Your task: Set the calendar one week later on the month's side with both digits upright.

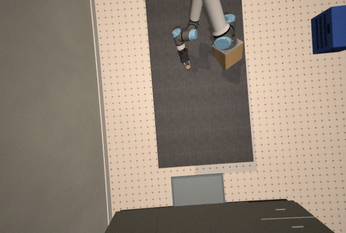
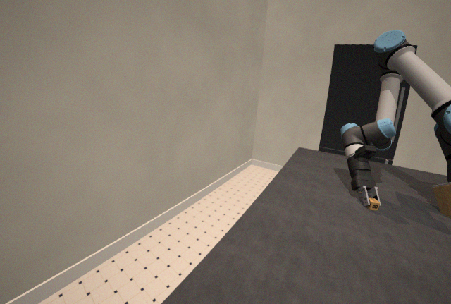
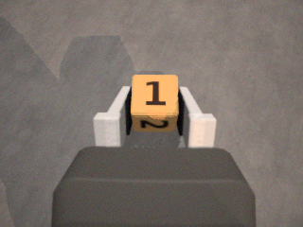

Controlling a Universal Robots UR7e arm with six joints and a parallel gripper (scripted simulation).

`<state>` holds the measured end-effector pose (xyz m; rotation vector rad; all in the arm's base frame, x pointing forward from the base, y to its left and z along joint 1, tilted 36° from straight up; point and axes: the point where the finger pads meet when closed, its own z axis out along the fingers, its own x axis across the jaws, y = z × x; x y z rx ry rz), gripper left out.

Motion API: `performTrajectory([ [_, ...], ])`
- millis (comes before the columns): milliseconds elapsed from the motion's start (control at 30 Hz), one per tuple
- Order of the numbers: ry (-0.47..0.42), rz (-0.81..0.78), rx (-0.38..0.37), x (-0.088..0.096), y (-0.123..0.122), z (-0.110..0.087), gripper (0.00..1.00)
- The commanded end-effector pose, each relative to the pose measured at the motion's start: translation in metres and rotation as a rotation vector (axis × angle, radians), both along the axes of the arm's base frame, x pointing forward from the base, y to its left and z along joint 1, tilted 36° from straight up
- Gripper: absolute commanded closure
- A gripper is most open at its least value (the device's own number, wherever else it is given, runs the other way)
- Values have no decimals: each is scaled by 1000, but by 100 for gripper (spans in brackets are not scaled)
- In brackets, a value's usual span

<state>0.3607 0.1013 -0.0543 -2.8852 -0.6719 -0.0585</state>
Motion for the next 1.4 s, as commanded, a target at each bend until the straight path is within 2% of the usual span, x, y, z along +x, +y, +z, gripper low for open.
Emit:
performTrajectory([
  [0, -1, 0, 0, 0, 0, 0, 43],
  [500, -1, 0, 0, 0, 0, 0, 43],
  [533, -1, 0, 0, 0, 0, 0, 37],
  [600, -1, 0, 0, 0, 0, 0, 37],
  [633, -1, 0, 0, 0, 0, 0, 31],
  [700, -1, 0, 0, 0, 0, 0, 31],
  [733, -1, 0, 0, 0, 0, 0, 25],
  [800, -1, 0, 0, 0, 0, 0, 25],
  [833, -1, 0, 0, 0, 0, 0, 19],
  [900, -1, 0, 0, 0, 0, 0, 19],
  [933, -1, 0, 0, 0, 0, 0, 13],
  [1067, -1, 0, 0, 0, 0, 0, 13],
  [1100, -1, 0, 0, 0, 0, 0, 0],
  [1367, -1, 0, 0, 0, 0, 0, 0],
])
